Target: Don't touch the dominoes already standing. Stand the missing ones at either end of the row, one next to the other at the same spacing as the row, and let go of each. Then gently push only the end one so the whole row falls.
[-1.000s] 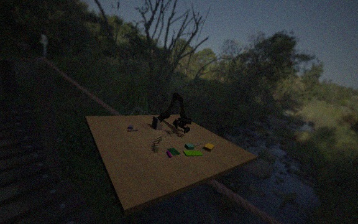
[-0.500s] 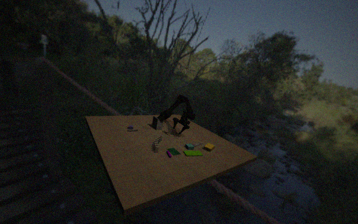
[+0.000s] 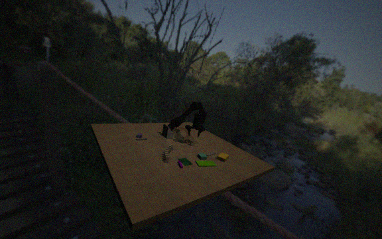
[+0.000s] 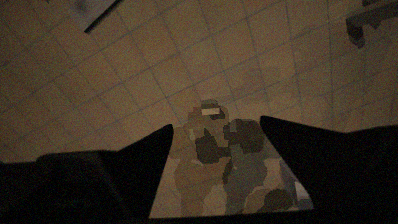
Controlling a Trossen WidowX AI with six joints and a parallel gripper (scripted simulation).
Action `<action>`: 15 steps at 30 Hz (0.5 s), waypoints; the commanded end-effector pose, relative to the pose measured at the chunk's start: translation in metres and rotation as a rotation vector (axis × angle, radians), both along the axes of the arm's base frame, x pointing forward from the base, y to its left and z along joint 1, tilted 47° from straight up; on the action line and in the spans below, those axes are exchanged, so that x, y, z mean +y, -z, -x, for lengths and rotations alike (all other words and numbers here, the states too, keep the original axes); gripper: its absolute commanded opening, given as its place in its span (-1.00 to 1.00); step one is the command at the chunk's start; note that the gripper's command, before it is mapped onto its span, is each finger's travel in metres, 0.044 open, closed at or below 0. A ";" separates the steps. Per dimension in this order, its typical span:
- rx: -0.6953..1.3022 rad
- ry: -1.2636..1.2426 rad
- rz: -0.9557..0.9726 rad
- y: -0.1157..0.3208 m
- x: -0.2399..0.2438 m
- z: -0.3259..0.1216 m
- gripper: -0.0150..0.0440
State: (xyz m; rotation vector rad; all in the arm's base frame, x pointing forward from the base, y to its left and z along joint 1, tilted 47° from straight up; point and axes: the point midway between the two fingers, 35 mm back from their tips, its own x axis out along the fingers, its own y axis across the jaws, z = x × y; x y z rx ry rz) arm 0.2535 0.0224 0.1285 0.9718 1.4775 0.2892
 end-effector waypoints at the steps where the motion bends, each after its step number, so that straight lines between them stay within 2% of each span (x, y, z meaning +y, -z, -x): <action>1: 0.012 -0.004 -0.012 0.015 0.017 -0.002 1.00; 6: 0.011 -0.004 -0.018 0.038 0.043 -0.004 1.00; 15: 0.011 -0.004 -0.018 0.044 0.049 -0.005 1.00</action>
